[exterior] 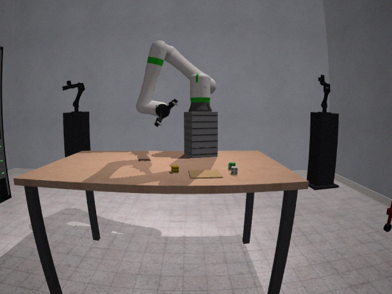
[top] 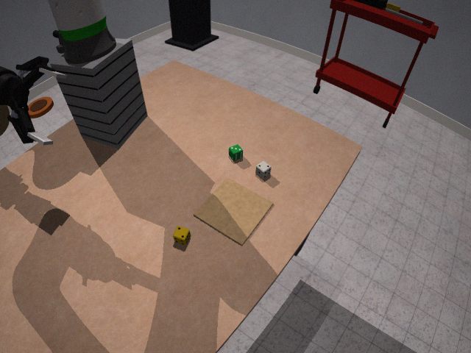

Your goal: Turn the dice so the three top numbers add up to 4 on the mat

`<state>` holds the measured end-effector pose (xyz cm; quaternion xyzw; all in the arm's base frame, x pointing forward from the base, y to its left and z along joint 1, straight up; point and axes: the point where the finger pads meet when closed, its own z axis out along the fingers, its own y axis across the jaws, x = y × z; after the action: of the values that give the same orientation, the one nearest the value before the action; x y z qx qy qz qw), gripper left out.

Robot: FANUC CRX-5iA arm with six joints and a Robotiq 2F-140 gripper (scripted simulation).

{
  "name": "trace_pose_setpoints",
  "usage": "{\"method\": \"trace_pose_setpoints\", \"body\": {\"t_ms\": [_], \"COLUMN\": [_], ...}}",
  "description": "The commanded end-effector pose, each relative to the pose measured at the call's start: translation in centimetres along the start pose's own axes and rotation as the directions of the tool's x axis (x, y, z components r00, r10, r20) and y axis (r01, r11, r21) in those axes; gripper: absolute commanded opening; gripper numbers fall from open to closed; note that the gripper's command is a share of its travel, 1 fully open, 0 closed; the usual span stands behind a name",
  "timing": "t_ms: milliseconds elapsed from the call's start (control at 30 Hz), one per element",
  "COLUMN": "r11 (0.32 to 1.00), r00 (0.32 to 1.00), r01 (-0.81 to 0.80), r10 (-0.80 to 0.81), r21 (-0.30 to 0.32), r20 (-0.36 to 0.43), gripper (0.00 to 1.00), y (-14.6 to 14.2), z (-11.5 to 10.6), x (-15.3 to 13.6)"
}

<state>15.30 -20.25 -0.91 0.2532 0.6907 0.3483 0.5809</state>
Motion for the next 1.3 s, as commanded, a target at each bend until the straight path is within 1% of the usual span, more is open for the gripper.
{"method": "trace_pose_setpoints", "body": {"t_ms": [0,567,700,833,967,1033,1100,1167,1200,1267], "r11": [1.0,1.0,1.0,0.997,0.979,0.97,0.97,0.946,0.943,0.925], "r00": [1.0,1.0,1.0,0.995,0.962,0.945,0.945,0.899,0.895,0.86], "r01": [0.0,0.0,0.014,0.074,0.191,0.227,0.227,0.301,0.307,0.348], "r10": [0.0,0.0,-0.015,-0.076,-0.2,-0.24,-0.24,-0.324,-0.331,-0.379], "r21": [0.0,0.0,-0.003,-0.021,-0.065,-0.082,-0.082,-0.122,-0.125,-0.152], "r20": [0.0,0.0,-0.014,-0.072,-0.185,-0.222,-0.222,-0.295,-0.301,-0.341], "gripper": [1.0,1.0,1.0,1.0,1.0,1.0,1.0,1.0,1.0,1.0], "y": [0.0,0.0,-0.1,-0.2,-0.8,-1.0,-1.0,-1.4,-1.4,-1.7], "z": [0.0,0.0,0.3,1.4,3.7,4.4,4.4,5.9,6.1,7.0], "x": [0.0,0.0,0.0,0.1,0.3,0.4,0.4,0.6,0.6,0.7]}}
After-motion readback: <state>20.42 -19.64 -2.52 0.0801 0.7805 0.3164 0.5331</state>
